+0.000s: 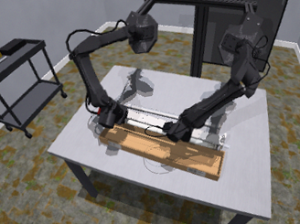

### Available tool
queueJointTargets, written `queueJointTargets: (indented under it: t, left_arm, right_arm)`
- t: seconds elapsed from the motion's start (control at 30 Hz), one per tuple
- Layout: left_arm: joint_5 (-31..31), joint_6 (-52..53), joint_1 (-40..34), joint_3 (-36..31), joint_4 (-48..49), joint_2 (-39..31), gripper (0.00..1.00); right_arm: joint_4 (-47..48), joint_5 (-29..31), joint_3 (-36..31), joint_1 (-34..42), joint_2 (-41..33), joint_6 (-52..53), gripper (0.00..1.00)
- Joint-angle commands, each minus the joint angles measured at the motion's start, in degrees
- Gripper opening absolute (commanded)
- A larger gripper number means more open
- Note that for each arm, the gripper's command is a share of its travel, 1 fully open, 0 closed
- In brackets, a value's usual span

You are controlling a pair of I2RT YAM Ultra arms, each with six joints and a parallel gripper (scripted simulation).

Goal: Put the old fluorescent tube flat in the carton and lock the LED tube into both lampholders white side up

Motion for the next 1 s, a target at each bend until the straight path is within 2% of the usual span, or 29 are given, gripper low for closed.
queueJointTargets:
  t: [0.0,0.4,0.97]
  left_arm:
    - [1.62,0.75,-1.42,2.44,-2.73,1.21,0.11]
    - [1.72,1.03,-1.29,9.78,-7.80,2.95,0.11]
    - [1.77,0.80,-1.23,11.20,-8.22,3.05,0.11]
  right_arm:
    - [-2.48,0.46,2.34,1.54,1.79,0.21,0.11]
    - [-7.78,0.09,10.29,1.69,4.19,0.10,0.11]
    - [-8.46,-0.26,11.81,1.69,4.85,-0.12,0.11]
